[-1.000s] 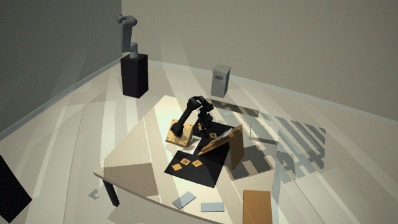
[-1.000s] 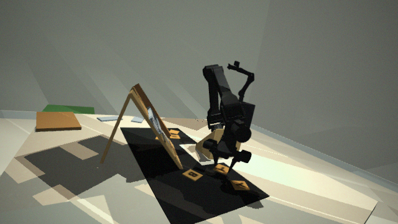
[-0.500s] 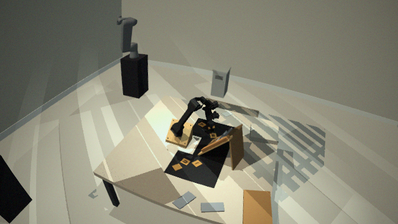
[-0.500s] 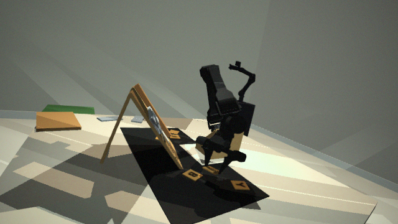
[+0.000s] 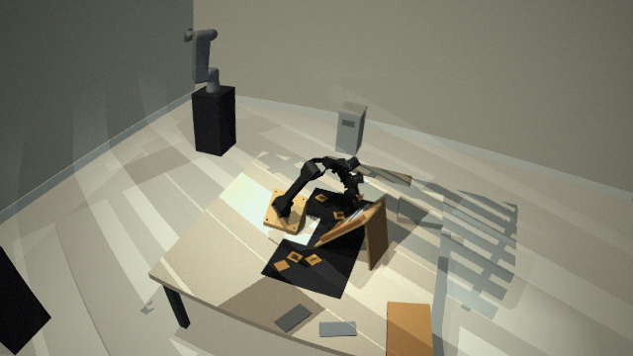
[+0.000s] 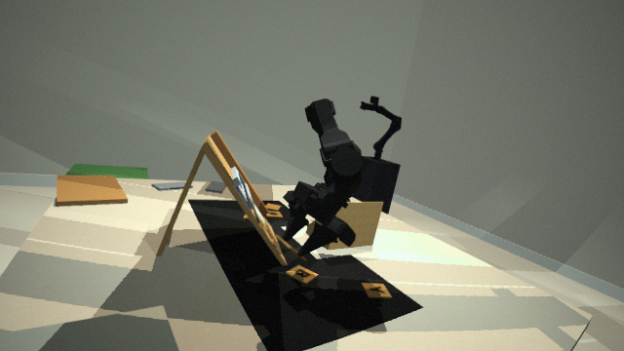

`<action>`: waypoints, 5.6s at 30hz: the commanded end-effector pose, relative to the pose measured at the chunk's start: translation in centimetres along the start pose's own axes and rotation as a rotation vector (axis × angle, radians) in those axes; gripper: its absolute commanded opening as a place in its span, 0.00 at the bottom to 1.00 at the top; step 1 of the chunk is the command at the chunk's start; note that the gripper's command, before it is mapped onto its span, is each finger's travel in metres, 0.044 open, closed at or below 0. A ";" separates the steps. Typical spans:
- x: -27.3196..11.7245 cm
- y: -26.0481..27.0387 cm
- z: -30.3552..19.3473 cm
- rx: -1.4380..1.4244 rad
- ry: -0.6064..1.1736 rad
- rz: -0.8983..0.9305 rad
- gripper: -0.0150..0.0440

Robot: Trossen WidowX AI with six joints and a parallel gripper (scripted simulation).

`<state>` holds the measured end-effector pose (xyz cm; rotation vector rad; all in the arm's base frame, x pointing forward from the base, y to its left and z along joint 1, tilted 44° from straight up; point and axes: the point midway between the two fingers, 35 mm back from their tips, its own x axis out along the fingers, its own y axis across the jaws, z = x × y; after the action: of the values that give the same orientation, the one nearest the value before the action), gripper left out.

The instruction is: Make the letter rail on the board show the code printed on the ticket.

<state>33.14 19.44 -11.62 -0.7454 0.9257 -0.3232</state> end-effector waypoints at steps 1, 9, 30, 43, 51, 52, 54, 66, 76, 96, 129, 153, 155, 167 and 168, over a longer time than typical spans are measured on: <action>0.2 -1.1 2.7 0.075 -0.071 -0.051 0.25; 0.2 -4.5 8.1 0.253 -0.211 -0.193 0.25; 0.1 -5.6 8.6 0.289 -0.234 -0.224 0.25; 0.1 -6.0 8.3 0.289 -0.234 -0.224 0.25; 0.0 -6.4 8.2 0.288 -0.234 -0.224 0.25; 0.0 -6.4 8.2 0.288 -0.234 -0.224 0.25; 0.0 -6.5 8.1 0.288 -0.234 -0.224 0.25; -0.1 -7.1 8.0 0.288 -0.233 -0.224 0.25; -0.2 -7.5 7.8 0.288 -0.233 -0.224 0.25; -0.3 -8.5 7.5 0.287 -0.233 -0.225 0.25; -0.6 -10.0 7.0 0.286 -0.233 -0.225 0.25; -0.8 -11.2 6.6 0.285 -0.233 -0.226 0.25; -0.9 -11.3 6.6 0.285 -0.233 -0.226 0.25; -0.9 -11.8 6.4 0.284 -0.232 -0.226 0.25; -0.9 -11.9 6.4 0.284 -0.232 -0.226 0.25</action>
<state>38.66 14.91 -0.48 -0.5945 0.5606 -0.5306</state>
